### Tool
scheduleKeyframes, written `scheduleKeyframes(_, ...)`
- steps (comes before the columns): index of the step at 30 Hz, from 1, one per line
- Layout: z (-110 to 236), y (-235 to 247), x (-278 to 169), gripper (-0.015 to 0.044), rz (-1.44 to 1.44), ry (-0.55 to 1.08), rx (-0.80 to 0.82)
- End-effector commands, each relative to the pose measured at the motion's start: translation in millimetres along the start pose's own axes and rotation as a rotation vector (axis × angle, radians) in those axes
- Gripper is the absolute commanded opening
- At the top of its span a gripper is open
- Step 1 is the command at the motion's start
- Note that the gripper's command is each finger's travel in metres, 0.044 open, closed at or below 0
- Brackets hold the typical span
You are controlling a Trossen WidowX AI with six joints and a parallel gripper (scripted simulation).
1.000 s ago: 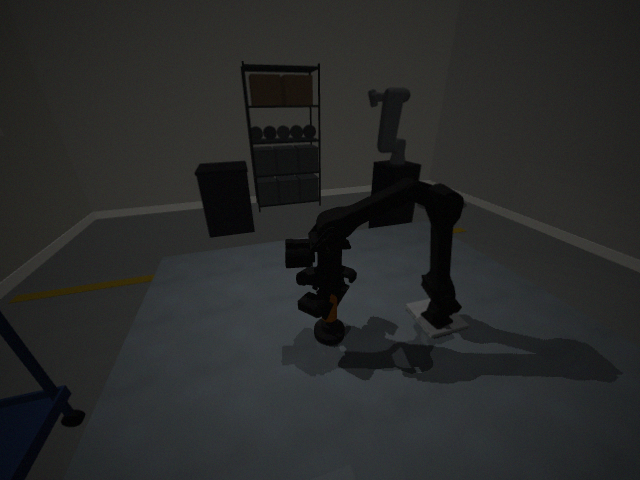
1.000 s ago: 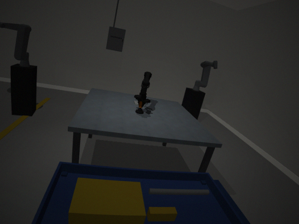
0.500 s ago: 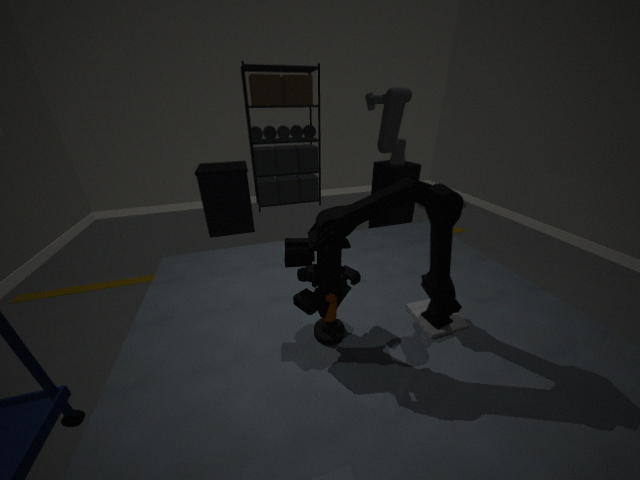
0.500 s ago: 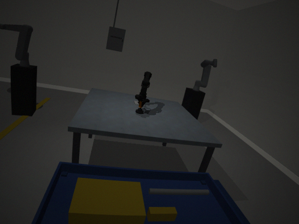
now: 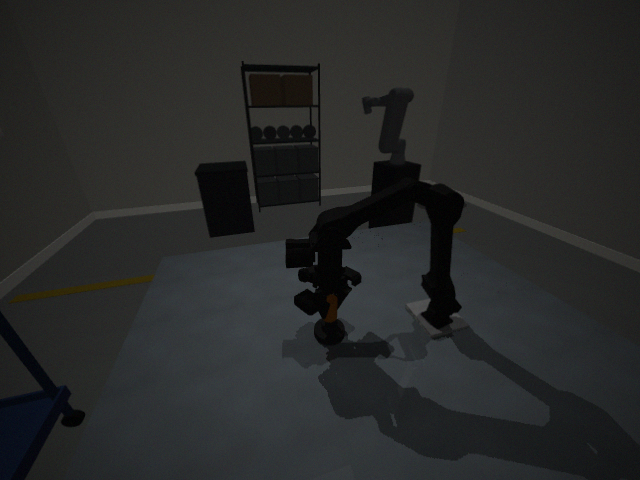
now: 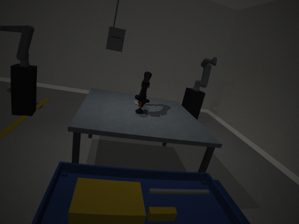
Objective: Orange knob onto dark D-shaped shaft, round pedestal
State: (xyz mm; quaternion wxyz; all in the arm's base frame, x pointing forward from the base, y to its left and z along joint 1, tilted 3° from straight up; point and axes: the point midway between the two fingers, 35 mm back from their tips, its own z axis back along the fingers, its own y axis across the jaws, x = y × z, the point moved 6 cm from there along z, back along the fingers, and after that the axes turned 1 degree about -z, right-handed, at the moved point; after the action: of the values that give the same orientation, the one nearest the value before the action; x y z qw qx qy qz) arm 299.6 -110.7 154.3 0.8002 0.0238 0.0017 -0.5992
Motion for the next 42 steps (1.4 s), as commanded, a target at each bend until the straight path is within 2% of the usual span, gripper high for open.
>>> scheduleKeyframes(1,-0.6,0.2,0.2,0.0000,-0.006,-0.002,0.000)
scheduleKeyframes(17,4.2,1.1,1.0,0.0000,-0.006,-0.002,0.000)
scheduleKeyframes(25,3.6,1.8,1.6,0.0000,-0.215,-0.002,0.000)
scheduleKeyframes(42,-0.9,-0.1,0.1,0.0000,-0.215,-0.002,0.000)
